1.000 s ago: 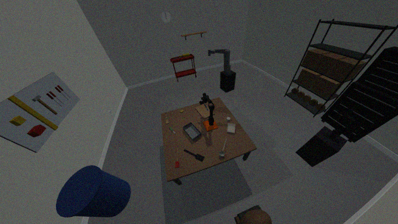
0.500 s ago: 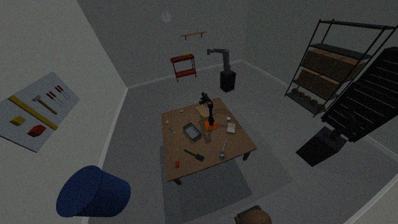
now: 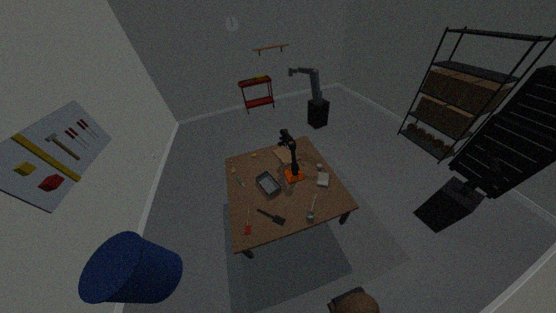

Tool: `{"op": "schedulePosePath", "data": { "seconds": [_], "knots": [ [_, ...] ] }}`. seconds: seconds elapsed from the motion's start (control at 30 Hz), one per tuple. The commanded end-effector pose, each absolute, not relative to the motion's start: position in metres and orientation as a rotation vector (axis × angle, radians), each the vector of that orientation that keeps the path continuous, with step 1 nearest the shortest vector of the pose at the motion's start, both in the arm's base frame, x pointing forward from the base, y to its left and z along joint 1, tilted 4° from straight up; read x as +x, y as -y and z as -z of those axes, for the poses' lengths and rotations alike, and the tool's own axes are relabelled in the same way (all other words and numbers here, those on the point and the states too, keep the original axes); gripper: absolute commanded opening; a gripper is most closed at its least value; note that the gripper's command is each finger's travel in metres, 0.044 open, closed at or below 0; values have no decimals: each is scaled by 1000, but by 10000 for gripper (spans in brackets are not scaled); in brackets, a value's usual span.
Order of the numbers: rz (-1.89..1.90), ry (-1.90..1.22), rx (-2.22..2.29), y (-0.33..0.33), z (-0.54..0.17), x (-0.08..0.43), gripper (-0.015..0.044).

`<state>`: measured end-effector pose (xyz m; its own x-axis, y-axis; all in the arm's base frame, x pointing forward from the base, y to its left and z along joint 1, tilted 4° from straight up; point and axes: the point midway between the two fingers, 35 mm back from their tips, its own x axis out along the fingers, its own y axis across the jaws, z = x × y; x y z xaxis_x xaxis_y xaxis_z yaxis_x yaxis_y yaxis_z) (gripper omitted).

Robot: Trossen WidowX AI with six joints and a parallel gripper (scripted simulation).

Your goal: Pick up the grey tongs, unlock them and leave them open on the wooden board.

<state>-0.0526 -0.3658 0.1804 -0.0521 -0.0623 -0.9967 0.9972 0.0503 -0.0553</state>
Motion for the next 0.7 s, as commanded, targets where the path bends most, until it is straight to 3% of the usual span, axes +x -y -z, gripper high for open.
{"op": "schedulePosePath", "data": {
  "seconds": [0.0,0.67],
  "knots": [
    [1222,-1272,1128,365,-181,-52,-150],
    [1218,-1281,1133,367,-166,-54,-150]
  ]
}}
